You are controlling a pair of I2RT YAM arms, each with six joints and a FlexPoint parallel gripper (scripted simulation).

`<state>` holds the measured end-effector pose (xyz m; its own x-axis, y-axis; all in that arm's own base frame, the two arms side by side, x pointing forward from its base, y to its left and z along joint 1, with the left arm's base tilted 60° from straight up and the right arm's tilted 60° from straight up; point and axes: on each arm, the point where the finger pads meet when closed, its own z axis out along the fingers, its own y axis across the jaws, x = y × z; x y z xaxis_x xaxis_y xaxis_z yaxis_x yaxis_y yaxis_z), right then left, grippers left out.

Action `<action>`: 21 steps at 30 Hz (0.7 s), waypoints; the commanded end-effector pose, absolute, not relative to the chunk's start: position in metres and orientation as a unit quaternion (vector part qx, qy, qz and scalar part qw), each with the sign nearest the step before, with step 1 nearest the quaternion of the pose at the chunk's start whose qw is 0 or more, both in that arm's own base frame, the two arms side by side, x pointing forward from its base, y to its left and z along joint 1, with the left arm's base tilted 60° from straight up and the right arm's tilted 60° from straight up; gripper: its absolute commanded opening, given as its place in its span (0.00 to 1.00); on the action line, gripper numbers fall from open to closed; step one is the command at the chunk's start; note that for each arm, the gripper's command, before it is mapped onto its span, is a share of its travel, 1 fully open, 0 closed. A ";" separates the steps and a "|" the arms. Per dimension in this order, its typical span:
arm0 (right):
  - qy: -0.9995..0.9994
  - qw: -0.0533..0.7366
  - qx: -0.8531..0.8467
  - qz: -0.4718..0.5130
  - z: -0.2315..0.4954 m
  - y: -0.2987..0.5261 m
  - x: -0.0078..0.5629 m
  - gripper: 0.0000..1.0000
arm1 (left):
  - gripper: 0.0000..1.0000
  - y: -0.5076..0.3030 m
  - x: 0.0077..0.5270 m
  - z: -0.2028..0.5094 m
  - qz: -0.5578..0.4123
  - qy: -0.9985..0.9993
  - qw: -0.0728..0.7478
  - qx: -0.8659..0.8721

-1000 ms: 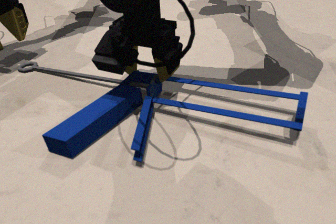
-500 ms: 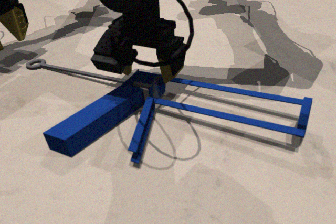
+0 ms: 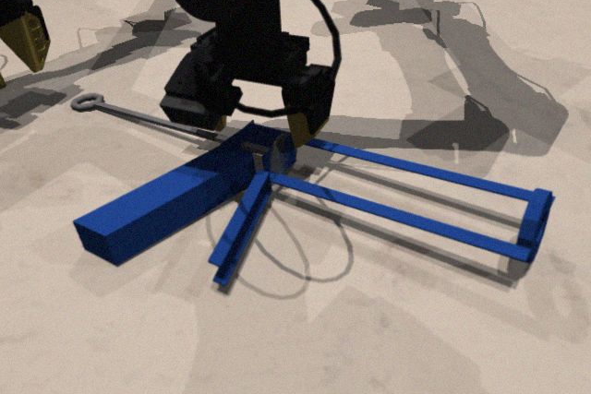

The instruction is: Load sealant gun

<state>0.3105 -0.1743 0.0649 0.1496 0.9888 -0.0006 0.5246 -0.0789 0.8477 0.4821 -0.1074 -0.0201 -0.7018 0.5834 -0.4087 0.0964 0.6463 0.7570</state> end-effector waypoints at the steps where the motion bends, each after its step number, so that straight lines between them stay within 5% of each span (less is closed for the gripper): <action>1: 0.568 0.354 0.673 0.315 0.056 -0.175 0.308 0.52 | 0.91 -0.107 0.485 -0.018 0.373 0.843 0.337 0.194; 21: 0.568 0.354 0.673 0.315 0.056 -0.175 0.308 0.52 | 0.91 -0.140 0.438 0.005 0.363 0.844 0.336 0.206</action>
<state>0.3105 -0.1743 0.0649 0.1496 0.9888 -0.0006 0.5246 -0.0789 0.8477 0.4386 -0.1493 0.0177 -0.6762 0.5938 -0.4362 0.0934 0.6563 0.7487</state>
